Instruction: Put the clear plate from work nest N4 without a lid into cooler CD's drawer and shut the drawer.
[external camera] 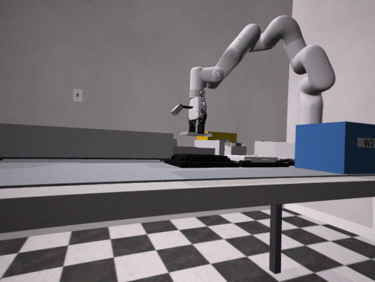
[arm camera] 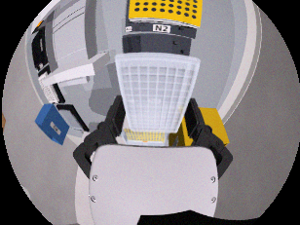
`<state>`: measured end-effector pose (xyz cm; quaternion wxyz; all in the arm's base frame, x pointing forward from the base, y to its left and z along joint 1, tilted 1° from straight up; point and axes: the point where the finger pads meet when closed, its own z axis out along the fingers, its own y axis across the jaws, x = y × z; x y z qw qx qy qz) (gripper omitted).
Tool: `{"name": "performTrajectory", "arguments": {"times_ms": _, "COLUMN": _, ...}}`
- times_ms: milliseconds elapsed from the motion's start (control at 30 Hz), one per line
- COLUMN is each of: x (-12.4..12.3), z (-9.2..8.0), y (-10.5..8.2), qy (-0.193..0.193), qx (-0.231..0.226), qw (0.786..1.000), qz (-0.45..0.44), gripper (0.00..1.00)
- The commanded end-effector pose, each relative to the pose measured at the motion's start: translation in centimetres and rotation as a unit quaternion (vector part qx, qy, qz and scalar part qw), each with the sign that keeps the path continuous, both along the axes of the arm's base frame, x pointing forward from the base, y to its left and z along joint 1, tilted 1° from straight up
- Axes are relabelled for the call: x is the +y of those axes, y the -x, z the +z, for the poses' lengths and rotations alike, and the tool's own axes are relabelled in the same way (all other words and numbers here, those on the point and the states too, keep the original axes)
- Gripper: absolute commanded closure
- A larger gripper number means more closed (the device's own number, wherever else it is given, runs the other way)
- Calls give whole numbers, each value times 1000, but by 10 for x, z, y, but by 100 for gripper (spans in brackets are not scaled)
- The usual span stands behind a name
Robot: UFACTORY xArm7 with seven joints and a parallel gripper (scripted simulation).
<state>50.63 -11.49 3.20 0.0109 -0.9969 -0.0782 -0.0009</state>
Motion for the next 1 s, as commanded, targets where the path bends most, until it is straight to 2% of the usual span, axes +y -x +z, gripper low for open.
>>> {"name": "performTrajectory", "arguments": {"times_ms": 0, "x": -1, "z": 10, "y": -2, "qy": 1, "qx": -3, "qw": 1000, "qz": 0, "gripper": 100}}
{"name": "performTrajectory", "arguments": {"times_ms": 967, "x": -2, "z": 51, "y": -2, "qy": 1, "qx": -3, "qw": 1000, "qz": 0, "gripper": 100}}
